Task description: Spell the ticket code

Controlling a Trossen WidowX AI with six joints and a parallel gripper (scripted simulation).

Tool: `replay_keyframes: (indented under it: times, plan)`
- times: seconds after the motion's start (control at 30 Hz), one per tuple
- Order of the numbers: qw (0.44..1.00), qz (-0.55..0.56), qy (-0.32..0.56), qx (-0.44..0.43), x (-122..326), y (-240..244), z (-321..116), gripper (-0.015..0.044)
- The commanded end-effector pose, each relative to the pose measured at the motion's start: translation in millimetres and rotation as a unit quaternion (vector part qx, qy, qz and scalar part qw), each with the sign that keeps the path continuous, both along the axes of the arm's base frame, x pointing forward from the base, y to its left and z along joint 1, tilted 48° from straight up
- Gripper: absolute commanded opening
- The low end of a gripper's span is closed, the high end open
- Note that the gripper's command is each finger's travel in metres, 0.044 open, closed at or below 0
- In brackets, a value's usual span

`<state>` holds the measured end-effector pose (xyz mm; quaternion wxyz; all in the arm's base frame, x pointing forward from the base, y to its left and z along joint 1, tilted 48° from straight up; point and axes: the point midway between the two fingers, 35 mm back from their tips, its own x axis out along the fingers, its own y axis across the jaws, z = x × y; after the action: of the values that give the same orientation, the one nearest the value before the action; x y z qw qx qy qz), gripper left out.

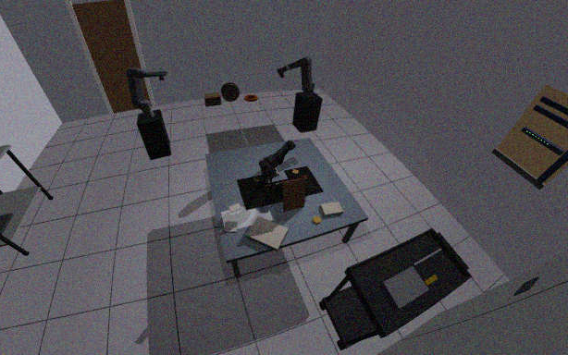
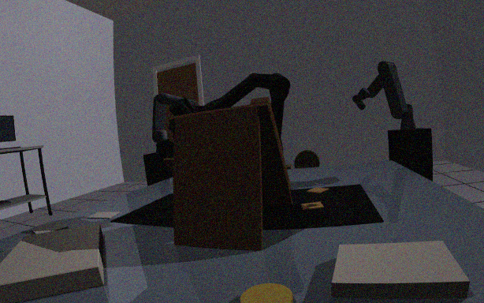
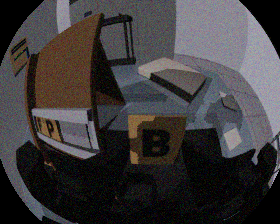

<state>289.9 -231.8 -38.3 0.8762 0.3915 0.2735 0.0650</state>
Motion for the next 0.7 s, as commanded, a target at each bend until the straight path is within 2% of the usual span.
replay_keyframes:
  times: [0.0, 0.67]
  plan:
    - [1.000, -0.002, 0.002, 0.002, -0.1, 1.7, 1.1, 0.0000]
    - [1.000, -0.002, 0.002, 0.002, 0.9, 8.6, 8.2, 0.0000]
